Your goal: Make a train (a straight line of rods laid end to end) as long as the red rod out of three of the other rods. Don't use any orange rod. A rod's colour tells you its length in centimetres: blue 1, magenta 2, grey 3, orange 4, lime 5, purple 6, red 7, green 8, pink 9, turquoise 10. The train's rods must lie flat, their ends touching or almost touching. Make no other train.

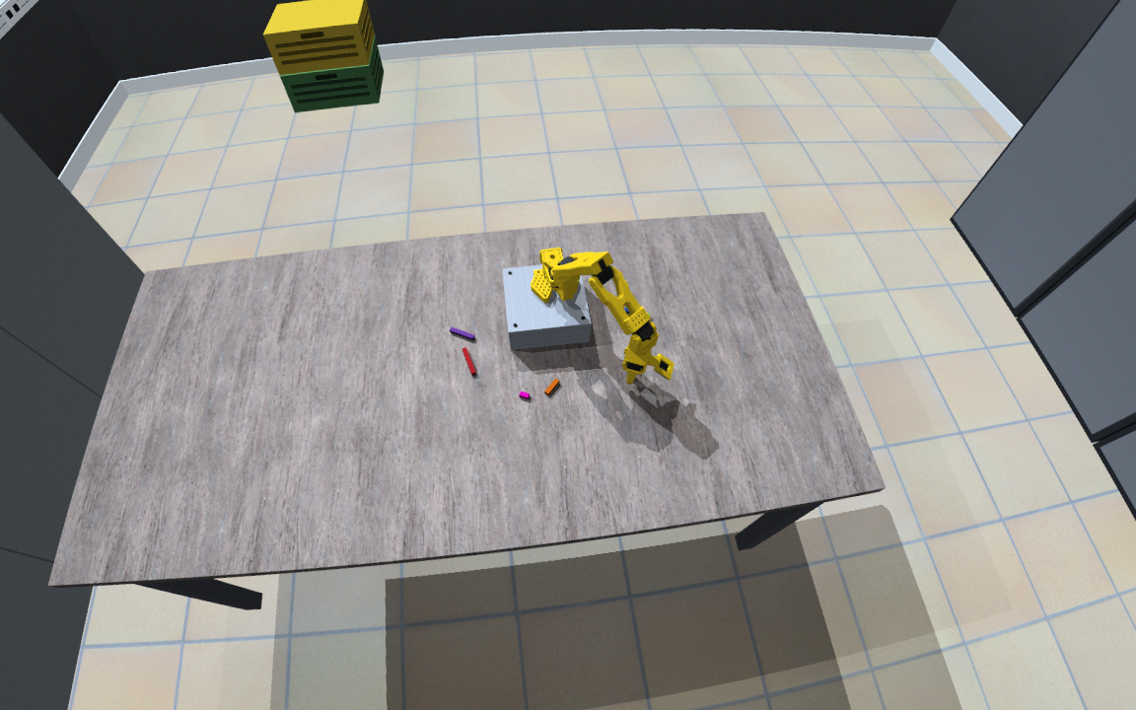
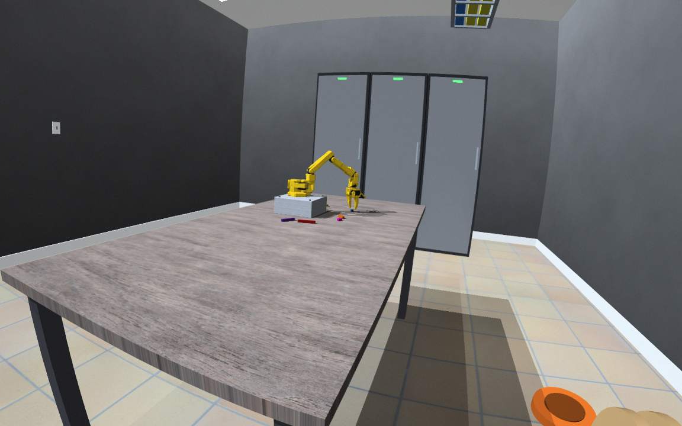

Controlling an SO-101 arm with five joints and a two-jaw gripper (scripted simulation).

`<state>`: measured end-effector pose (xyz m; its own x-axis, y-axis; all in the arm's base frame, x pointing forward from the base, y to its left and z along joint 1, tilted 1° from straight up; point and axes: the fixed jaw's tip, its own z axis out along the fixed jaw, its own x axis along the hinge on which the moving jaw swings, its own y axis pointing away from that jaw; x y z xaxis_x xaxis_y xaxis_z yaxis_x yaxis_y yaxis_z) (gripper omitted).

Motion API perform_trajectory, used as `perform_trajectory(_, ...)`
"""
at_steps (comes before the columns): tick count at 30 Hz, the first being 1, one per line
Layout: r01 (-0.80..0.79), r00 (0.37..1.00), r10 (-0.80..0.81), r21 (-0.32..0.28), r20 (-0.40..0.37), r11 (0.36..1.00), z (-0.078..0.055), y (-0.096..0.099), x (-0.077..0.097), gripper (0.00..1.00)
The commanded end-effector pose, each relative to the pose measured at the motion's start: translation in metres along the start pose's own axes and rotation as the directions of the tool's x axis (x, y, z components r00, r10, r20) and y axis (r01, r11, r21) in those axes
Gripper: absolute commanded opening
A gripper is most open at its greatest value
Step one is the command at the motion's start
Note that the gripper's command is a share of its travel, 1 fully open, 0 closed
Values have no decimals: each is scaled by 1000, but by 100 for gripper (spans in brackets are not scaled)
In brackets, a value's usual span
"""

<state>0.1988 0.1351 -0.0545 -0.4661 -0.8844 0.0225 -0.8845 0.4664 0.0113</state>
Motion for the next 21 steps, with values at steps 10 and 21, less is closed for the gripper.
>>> perform_trajectory(10, -14, 1000, 14, 1, 5, 1000, 14, -2, 1, 19)
perform_trajectory(21, -11, 1000, 10, 11, 23, 1000, 16, -4, -2, 19)
